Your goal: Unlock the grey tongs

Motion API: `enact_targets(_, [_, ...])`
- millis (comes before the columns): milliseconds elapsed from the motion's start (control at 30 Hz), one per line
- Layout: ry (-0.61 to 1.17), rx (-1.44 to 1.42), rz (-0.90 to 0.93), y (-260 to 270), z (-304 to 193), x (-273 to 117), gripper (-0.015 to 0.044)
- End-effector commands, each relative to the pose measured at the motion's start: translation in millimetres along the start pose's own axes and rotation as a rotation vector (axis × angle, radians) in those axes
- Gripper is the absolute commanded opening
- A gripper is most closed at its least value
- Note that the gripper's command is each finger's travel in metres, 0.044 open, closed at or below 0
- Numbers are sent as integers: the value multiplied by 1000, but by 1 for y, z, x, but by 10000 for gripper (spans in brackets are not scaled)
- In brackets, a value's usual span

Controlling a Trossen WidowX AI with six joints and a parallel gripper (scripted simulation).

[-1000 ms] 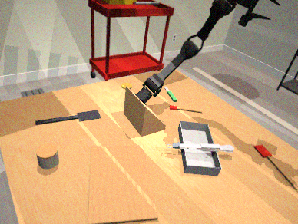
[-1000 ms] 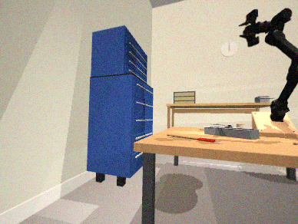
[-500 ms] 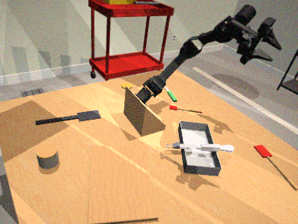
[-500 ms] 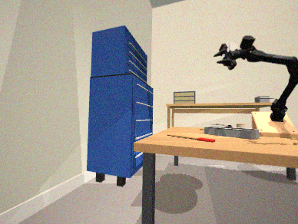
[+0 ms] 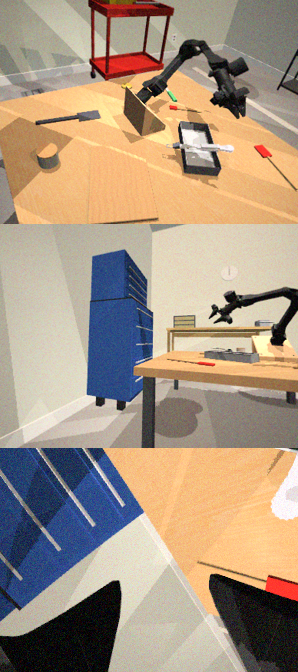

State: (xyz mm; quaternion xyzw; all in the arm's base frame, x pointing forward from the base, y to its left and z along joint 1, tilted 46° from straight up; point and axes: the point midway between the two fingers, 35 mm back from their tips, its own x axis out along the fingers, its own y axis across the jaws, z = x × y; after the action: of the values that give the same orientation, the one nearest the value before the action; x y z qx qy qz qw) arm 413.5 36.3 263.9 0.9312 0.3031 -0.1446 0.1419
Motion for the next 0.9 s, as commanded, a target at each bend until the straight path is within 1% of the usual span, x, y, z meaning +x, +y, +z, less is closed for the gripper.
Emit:
enact_targets(0, [-144,16,-78,-47,45,18,260])
enact_targets(133, [-305,12,-169,-97,93,25,260])
enact_targets(233, [-432,-9,-241,-134,130,22,260])
enact_targets(300, [-487,-22,-272,-150,146,19,260])
enact_targets(867, [-494,-24,-276,-150,156,17,260])
